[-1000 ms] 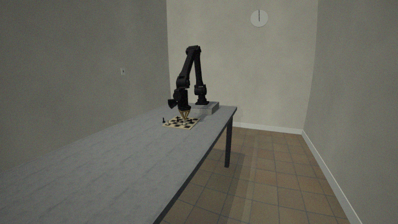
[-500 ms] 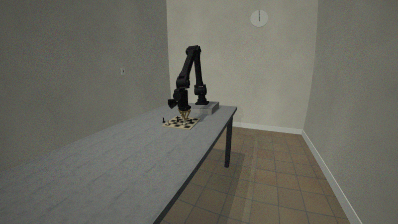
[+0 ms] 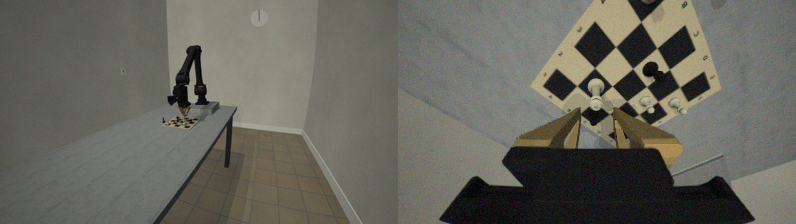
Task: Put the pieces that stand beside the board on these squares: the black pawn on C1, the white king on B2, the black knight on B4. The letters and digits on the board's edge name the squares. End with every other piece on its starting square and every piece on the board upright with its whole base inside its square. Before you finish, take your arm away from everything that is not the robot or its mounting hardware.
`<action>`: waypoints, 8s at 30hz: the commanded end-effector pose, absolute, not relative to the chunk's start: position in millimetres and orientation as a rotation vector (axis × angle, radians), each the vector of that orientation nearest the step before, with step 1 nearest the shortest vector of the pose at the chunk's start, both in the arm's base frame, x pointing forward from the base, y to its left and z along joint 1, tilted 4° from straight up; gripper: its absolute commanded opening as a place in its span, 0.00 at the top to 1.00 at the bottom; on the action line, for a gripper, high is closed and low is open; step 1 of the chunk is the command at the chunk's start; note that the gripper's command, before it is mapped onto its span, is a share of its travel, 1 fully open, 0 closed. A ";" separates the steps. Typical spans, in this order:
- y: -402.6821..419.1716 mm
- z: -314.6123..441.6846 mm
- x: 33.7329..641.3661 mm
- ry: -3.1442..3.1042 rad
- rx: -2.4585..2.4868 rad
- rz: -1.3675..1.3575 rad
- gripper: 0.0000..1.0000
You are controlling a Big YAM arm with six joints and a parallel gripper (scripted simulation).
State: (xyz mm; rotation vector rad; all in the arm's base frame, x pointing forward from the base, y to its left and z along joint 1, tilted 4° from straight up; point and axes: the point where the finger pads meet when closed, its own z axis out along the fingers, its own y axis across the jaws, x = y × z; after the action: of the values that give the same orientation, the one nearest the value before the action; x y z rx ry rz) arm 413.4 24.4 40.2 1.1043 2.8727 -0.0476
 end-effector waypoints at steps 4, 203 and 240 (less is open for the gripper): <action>34.0 100.6 436.2 2.800 1.077 0.016 0.61; -160.4 34.9 433.3 2.913 -1.027 -0.111 0.65; -160.4 34.9 433.3 2.913 -1.027 -0.111 0.65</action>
State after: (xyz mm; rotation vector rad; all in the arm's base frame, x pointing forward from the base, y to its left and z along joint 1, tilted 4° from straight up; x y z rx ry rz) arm 429.1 -155.0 39.0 -1.0215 2.9194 -0.1141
